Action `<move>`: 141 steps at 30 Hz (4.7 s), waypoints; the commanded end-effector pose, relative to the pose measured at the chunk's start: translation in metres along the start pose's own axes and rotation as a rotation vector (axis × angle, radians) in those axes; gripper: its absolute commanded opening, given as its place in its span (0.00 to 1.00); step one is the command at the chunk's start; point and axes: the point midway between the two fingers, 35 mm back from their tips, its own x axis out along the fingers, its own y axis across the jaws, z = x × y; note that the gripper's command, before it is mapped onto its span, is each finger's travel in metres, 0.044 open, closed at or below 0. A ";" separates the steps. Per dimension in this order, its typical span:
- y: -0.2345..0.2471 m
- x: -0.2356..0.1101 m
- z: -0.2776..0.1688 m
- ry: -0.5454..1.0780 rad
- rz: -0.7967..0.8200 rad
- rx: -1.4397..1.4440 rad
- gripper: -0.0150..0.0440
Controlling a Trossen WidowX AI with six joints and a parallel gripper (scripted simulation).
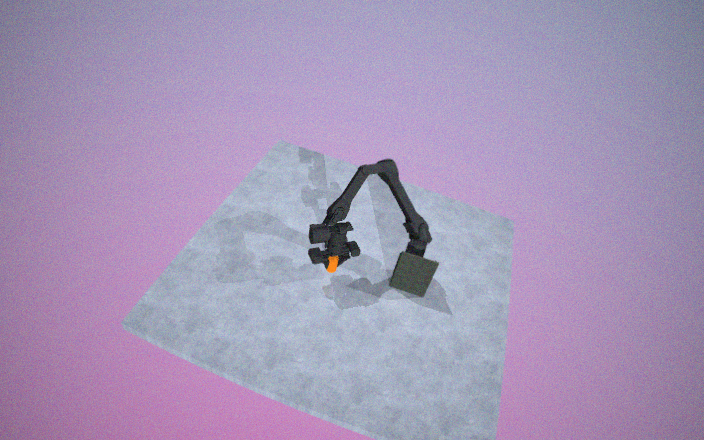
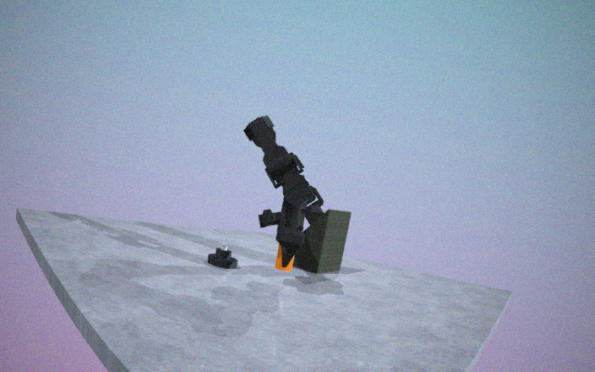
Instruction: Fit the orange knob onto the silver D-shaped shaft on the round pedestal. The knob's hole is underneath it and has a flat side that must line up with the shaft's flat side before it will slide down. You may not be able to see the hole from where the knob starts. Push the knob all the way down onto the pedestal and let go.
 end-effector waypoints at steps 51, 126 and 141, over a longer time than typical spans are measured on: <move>-0.015 -0.086 0.049 0.013 0.021 0.001 0.25; -0.097 -0.043 0.167 -0.011 -0.002 -0.618 0.25; -0.095 -0.036 0.163 -0.010 -0.002 -0.758 0.25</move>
